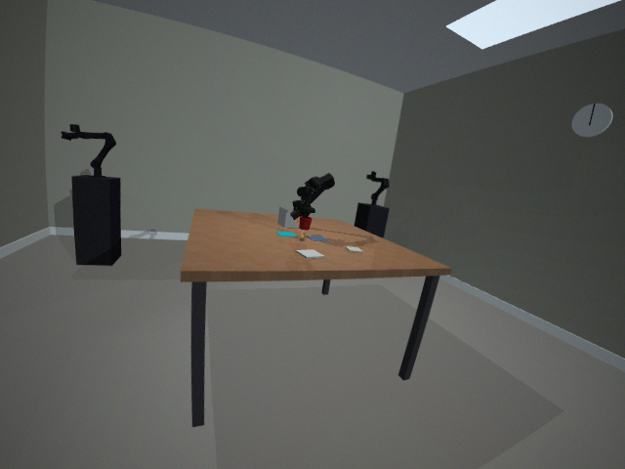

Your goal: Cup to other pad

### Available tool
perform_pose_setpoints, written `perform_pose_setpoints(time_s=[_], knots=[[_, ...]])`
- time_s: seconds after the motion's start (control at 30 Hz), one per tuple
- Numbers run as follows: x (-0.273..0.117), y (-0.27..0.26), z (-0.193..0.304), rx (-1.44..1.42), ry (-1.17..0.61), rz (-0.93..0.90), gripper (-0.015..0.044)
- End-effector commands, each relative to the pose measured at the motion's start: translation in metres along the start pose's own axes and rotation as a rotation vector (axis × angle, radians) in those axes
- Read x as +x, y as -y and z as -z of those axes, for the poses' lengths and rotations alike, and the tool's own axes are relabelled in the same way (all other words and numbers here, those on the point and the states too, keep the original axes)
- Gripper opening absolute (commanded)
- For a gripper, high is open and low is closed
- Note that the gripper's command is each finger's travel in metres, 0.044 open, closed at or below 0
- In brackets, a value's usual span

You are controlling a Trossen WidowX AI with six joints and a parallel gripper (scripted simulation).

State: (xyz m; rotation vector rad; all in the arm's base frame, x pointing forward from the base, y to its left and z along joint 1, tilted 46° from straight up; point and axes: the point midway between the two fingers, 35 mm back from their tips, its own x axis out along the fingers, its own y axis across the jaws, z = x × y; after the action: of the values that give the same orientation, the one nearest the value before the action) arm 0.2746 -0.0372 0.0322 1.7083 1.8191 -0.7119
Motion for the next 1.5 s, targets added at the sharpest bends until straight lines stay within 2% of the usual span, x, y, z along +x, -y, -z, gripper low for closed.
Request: perform_pose_setpoints(time_s=[0.0, 0.97, 1.47], knots=[[-0.001, 0.005, -0.013, -0.001, 0.004, 0.000, 0.0000], [-0.004, 0.037, -0.095, -0.001, 0.009, 0.000, 0.0000], [0.012, 0.037, -0.097, -0.001, 0.009, 0.000, 0.0000]])
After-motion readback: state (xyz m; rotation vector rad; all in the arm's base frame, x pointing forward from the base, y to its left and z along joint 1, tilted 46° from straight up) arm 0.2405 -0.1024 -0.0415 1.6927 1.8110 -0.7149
